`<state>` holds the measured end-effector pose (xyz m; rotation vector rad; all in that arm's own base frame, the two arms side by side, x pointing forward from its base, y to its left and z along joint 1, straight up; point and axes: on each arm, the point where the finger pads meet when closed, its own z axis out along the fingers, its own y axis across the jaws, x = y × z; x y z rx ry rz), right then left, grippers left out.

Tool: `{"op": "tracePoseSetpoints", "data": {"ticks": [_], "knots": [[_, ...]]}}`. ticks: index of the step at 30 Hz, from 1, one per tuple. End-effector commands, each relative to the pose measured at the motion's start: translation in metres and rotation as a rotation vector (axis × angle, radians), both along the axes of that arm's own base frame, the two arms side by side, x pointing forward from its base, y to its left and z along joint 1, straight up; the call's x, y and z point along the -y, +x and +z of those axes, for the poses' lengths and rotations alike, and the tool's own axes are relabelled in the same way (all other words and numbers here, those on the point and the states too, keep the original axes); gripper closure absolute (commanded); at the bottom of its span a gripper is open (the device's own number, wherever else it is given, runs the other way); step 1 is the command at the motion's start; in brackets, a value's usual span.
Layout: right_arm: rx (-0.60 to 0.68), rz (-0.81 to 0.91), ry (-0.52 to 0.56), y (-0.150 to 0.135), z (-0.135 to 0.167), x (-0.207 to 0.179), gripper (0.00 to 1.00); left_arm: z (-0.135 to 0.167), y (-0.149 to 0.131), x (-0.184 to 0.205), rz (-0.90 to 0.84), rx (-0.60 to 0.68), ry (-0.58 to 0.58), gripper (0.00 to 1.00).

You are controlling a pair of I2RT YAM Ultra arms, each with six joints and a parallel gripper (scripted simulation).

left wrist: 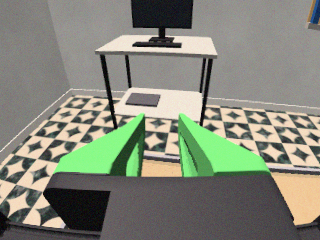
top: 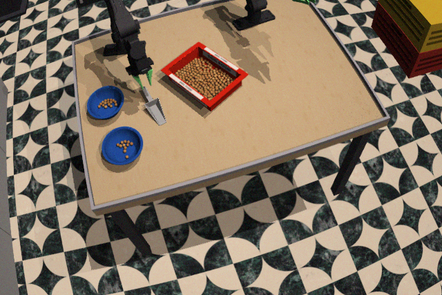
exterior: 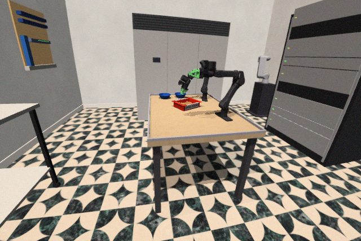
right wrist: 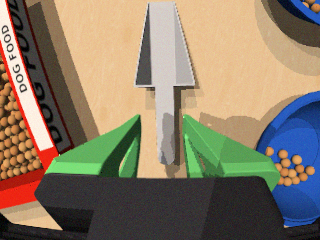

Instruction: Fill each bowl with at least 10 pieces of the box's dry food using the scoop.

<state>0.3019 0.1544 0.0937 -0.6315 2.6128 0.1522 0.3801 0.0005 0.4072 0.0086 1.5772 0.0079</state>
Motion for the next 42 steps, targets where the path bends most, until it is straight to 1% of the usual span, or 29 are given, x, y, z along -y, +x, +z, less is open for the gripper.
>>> {"op": "tracePoseSetpoints", "data": {"ticks": [1, 2, 3, 7, 8, 10, 14, 16, 18, 19, 20, 22, 23, 25, 26, 28, 30, 31, 32, 33, 35, 36, 37, 38, 39, 40, 41, 42], "knots": [[0.06, -0.002, 0.034, 0.009, 0.023, -0.002, 0.68, 0.025, -0.007, -0.006, 0.019, 0.057, -0.004, 0.74], [0.062, 0.001, 0.033, 0.011, 0.021, -0.005, 0.68, 0.025, -0.007, -0.006, 0.019, 0.057, -0.004, 0.74], [0.081, -0.002, 0.044, 0.013, 0.028, -0.004, 0.68, 0.025, -0.007, -0.006, 0.019, 0.057, -0.004, 0.74], [0.08, -0.002, 0.044, 0.013, 0.028, -0.004, 0.68, 0.025, -0.007, -0.006, 0.019, 0.057, -0.004, 0.74], [0.132, -0.032, 0.053, 0.024, 0.04, 0.0, 0.68, 0.025, -0.007, -0.006, 0.019, 0.057, -0.005, 0.74], [0.173, -0.049, 0.074, 0.034, 0.048, 0.001, 0.68, 0.026, -0.006, -0.006, 0.019, 0.065, -0.006, 0.74], [0.313, -0.103, 0.145, 0.06, 0.085, 0.012, 0.68, 0.022, -0.002, -0.001, 0.002, 0.055, -0.008, 0.74], [0.358, -0.125, 0.167, 0.068, 0.097, 0.019, 0.68, 0.021, -0.001, -0.001, 0.003, 0.052, -0.008, 0.74], [0.358, -0.125, 0.167, 0.068, 0.097, 0.019, 0.68, 0.021, -0.001, -0.001, 0.003, 0.052, -0.008, 0.74], [0.378, -0.136, 0.171, 0.074, 0.101, 0.023, 0.68, 0.016, -0.001, 0.0, -0.001, 0.038, -0.007, 0.74], [0.434, -0.155, 0.192, 0.077, 0.12, 0.029, 0.68, 0.018, 0.002, 0.0, -0.001, 0.042, -0.009, 0.74], [0.517, -0.199, 0.201, 0.087, 0.145, 0.043, 0.68, 0.013, 0.006, 0.0, -0.005, 0.031, -0.009, 0.74], [0.552, -0.213, 0.21, 0.09, 0.156, 0.049, 0.68, 0.021, -0.001, 0.0, -0.004, 0.054, -0.01, 0.74], [0.617, -0.226, 0.24, 0.095, 0.178, 0.056, 0.68, 0.023, -0.003, 0.0, -0.005, 0.058, -0.01, 0.74], [0.639, -0.239, 0.243, 0.096, 0.183, 0.062, 0.68, 0.022, -0.002, 0.0, -0.004, 0.054, -0.011, 0.74], [0.703, -0.266, 0.255, 0.101, 0.202, 0.073, 0.68, 0.013, 0.001, -0.001, -0.001, 0.025, -0.011, 0.74], [0.775, -0.291, 0.267, 0.101, 0.225, 0.085, 0.68, 0.014, 0.002, -0.002, 0.0, 0.033, -0.012, 0.74], [0.811, -0.309, 0.268, 0.102, 0.236, 0.092, 0.68, 0.004, 0.005, -0.003, 0.002, 0.015, -0.012, 0.74], [0.847, -0.322, 0.272, 0.101, 0.247, 0.098, 0.68, 0.002, 0.006, -0.003, 0.003, 0.011, -0.013, 0.74], [0.882, -0.333, 0.277, 0.1, 0.258, 0.104, 0.68, 0.007, 0.002, -0.003, 0.004, 0.026, -0.013, 0.74], [0.882, -0.333, 0.277, 0.1, 0.258, 0.104, 0.68, 0.007, 0.002, -0.003, 0.004, 0.026, -0.013, 0.74], [0.876, -0.332, 0.278, 0.106, 0.254, 0.105, 0.68, 0.001, 0.001, -0.001, 0.001, 0.007, -0.012, 0.74], [0.912, -0.344, 0.281, 0.104, 0.266, 0.112, 0.68, -0.01, 0.003, -0.005, 0.007, -0.019, -0.013, 0.74], [0.985, -0.352, 0.295, 0.092, 0.291, 0.118, 0.68, 0.003, 0.002, -0.003, 0.003, 0.007, -0.013, 0.74], [1.022, -0.382, 0.286, 0.091, 0.302, 0.128, 0.68, 0.013, 0.001, 0.001, -0.005, 0.039, -0.014, 0.74], [1.063, -0.391, 0.29, 0.088, 0.315, 0.134, 0.68, 0.012, 0.001, 0.001, -0.005, 0.037, -0.014, 0.74], [1.094, -0.392, 0.296, 0.084, 0.325, 0.137, 0.68, 0.011, 0.002, 0.0, -0.005, 0.034, -0.014, 0.74], [1.131, -0.393, 0.303, 0.081, 0.337, 0.141, 0.68, -0.007, 0.007, 0.0, -0.004, -0.012, -0.015, 0.74]]}}
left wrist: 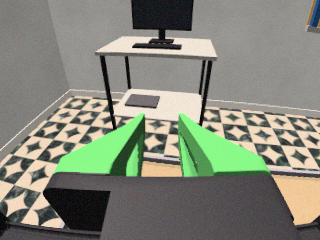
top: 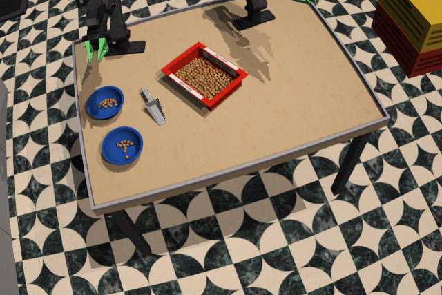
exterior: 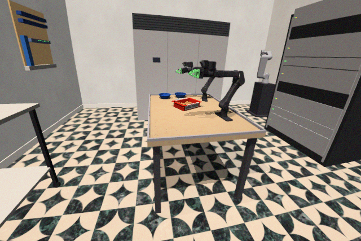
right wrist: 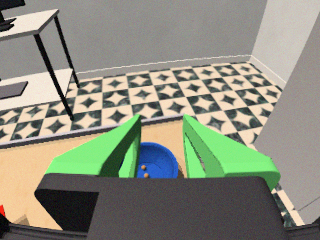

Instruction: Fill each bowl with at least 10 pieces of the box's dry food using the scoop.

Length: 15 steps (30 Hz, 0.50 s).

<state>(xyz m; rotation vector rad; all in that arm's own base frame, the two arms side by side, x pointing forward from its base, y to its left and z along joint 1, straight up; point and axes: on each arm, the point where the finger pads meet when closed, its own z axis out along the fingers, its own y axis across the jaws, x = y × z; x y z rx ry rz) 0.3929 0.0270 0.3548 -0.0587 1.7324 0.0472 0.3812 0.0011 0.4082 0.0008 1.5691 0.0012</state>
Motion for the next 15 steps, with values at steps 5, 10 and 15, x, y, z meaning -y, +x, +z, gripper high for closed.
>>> {"op": "tracePoseSetpoints", "data": {"ticks": [5, 10, 15], "knots": [[0.203, -0.063, 0.019, -0.004, 0.069, 0.028, 0.68, 0.019, -0.005, 0.001, -0.006, 0.045, -0.005, 0.74], [0.254, -0.066, 0.019, -0.022, 0.09, 0.028, 0.68, 0.018, -0.006, 0.001, -0.005, 0.038, -0.003, 0.74], [0.264, -0.068, 0.02, -0.023, 0.094, 0.027, 0.68, 0.021, -0.006, 0.001, -0.005, 0.048, -0.003, 0.74]]}}
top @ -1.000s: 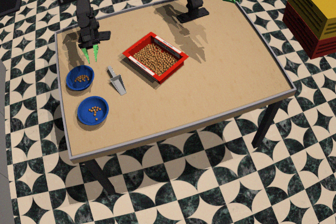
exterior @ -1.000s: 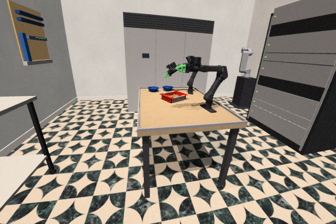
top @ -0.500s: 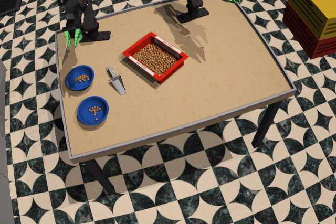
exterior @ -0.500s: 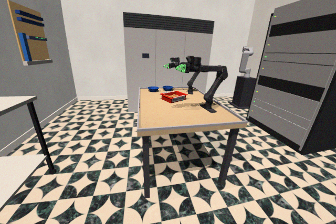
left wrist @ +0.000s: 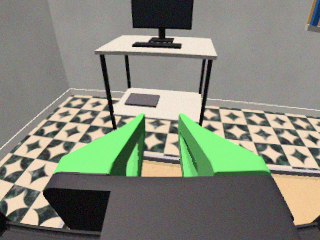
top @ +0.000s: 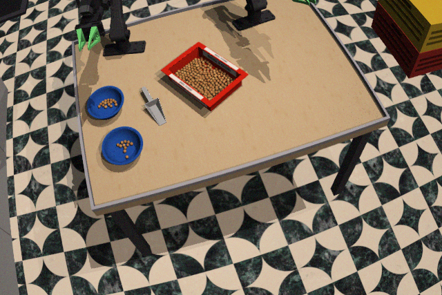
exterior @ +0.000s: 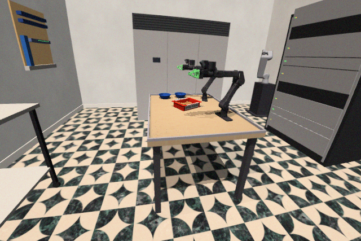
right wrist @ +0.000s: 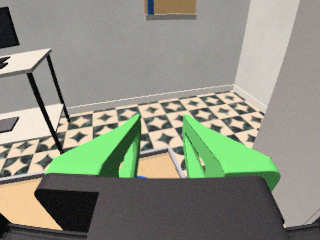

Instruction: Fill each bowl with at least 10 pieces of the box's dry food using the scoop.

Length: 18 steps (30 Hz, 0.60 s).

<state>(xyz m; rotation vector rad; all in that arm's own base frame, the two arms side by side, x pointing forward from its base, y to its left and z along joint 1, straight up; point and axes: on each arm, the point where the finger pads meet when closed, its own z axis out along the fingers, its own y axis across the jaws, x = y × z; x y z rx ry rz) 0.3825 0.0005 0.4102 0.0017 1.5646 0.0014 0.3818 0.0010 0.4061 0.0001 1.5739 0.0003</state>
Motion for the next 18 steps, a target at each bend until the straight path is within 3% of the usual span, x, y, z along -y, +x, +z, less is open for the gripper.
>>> {"op": "tracePoseSetpoints", "data": {"ticks": [1, 18], "knots": [[0.086, -0.002, 0.007, -0.0094, 0.0349, 0.001, 0.68, 0.0228, -0.0064, 0.0005, -0.005, 0.053, -0.002, 0.74], [0.088, -0.002, 0.007, -0.0098, 0.0353, 0.001, 0.68, 0.0228, -0.0064, 0.0005, -0.005, 0.053, -0.002, 0.74]]}}
